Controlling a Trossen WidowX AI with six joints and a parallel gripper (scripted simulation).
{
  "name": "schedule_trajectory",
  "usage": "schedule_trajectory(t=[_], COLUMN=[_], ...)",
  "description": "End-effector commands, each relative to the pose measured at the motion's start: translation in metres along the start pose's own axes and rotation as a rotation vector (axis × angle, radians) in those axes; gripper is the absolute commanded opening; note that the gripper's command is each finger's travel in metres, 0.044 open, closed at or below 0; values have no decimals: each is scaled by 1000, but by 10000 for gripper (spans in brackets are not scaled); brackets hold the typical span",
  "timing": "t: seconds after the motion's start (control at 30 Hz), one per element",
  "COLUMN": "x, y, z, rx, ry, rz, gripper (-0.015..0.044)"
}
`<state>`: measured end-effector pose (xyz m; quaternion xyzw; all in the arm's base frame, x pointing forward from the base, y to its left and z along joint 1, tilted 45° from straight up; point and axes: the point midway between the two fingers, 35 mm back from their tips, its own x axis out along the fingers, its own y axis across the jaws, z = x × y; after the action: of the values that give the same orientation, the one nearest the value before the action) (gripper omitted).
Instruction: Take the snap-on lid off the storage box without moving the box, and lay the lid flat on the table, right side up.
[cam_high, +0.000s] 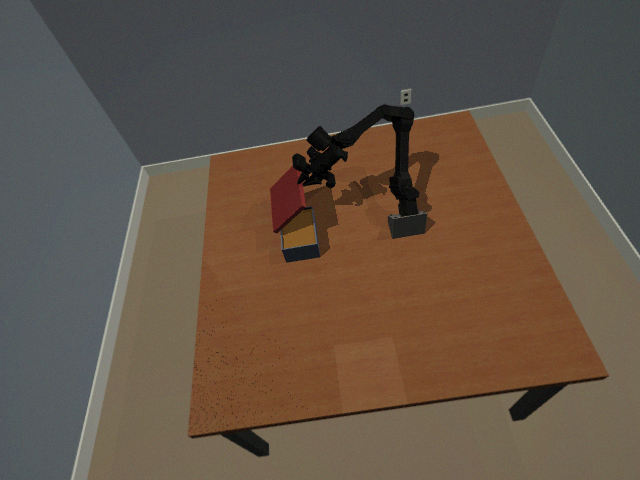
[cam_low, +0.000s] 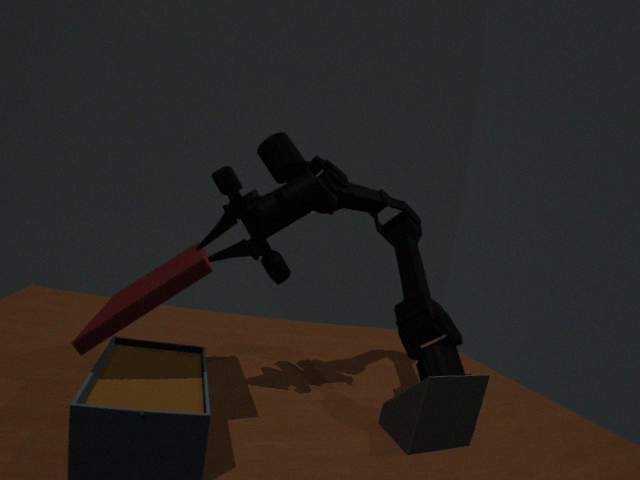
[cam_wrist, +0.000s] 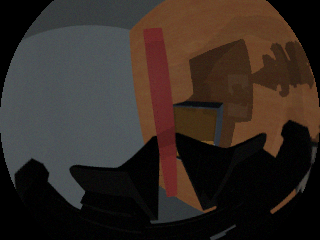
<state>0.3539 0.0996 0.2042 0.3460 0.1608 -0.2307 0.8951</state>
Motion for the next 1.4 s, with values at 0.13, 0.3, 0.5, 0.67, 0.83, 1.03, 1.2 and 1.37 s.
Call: schedule_trajectory(t=[0.13, 0.3, 0.5, 0.67, 0.83, 1.03, 1.2, 1.37], x=[-4, -5, -6, -7, -8, -9, -10, -11], y=[2, 1, 0, -1, -2, -3, -4, -5], z=[17, 27, 39, 49, 59, 71, 81, 91], rx=[2, 2, 2, 1, 1, 1, 1, 0], ry=[5, 4, 4, 4, 3, 3, 3, 2], rz=[12, 12, 12, 12, 12, 12, 12, 12], gripper=[0, 0, 0, 0, 0, 0, 0, 0])
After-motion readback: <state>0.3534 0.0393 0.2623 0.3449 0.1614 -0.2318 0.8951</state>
